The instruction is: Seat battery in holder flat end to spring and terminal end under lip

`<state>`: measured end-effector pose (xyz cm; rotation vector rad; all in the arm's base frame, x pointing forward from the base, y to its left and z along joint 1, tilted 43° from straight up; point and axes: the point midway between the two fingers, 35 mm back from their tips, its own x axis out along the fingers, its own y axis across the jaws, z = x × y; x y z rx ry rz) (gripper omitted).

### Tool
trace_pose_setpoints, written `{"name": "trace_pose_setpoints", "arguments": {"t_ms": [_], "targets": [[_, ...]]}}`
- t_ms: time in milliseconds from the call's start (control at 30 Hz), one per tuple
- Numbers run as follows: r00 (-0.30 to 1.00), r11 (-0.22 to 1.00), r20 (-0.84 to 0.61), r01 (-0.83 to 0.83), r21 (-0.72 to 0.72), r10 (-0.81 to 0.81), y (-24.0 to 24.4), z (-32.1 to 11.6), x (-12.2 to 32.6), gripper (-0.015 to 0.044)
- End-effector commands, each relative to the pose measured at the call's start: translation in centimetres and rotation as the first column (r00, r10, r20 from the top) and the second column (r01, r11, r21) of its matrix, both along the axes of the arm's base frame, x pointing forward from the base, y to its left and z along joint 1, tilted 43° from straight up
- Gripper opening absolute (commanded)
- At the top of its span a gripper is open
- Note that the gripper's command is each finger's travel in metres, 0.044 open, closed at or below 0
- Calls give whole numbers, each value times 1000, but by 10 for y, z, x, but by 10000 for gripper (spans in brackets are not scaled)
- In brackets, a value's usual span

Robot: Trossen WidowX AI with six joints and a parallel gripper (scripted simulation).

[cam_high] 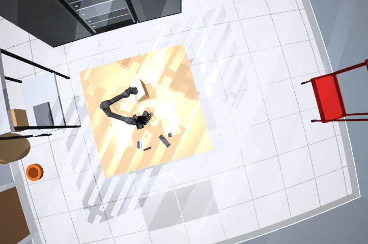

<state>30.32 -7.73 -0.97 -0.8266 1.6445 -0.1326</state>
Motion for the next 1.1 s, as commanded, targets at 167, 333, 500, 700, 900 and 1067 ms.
{"name": "trace_pose_setpoints", "arguments": {"t_ms": [167,333,500,700,900,1067], "targets": [[1000,1000,-15,8,-12,-8,0,-1,3,65],[1000,1000,-16,9,-11,-10,1,-2,7,65],[1000,1000,-17,11,-9,-11,2,-3,10,65],[1000,1000,-18,12,-7,-12,3,-3,11,65],[1000,1000,-18,12,-5,-12,3,-3,11,91],[1000,1000,-18,12,-5,-12,3,-3,11,167]]}}
